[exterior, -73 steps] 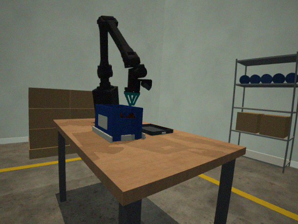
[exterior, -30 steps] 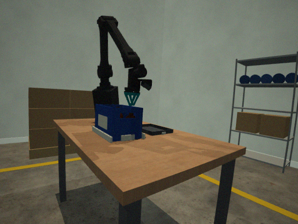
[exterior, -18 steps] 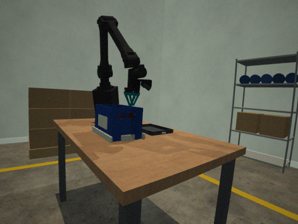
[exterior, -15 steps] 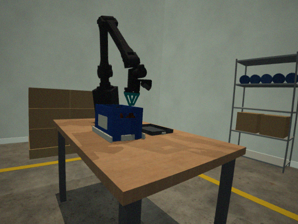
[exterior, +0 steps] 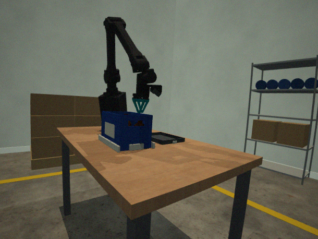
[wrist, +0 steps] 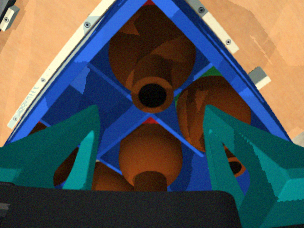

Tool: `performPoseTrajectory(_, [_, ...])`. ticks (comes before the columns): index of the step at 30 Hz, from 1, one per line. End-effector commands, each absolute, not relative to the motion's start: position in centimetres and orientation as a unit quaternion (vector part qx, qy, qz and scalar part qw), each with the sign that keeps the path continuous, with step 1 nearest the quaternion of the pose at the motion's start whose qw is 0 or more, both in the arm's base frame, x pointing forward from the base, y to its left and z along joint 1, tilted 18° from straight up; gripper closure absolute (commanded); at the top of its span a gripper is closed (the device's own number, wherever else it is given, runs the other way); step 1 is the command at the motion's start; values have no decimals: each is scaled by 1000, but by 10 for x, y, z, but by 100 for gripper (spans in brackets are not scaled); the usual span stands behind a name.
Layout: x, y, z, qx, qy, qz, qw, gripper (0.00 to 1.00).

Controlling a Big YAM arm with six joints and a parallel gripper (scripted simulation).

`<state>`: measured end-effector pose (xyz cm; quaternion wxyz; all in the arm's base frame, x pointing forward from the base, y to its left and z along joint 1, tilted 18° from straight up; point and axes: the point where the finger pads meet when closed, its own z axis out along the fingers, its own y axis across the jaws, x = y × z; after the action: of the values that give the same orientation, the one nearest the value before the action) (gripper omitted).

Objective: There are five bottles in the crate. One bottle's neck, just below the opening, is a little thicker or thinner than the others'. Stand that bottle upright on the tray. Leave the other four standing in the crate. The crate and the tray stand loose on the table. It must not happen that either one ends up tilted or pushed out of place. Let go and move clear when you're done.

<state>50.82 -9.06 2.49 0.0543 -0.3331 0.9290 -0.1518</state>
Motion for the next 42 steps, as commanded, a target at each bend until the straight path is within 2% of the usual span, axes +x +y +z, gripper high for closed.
performPoseTrajectory(1, [512, -97, 28, -332, 928, -155, 62, 39])
performPoseTrajectory(42, [510, -99, 13, -333, 929, -151, 53, 39])
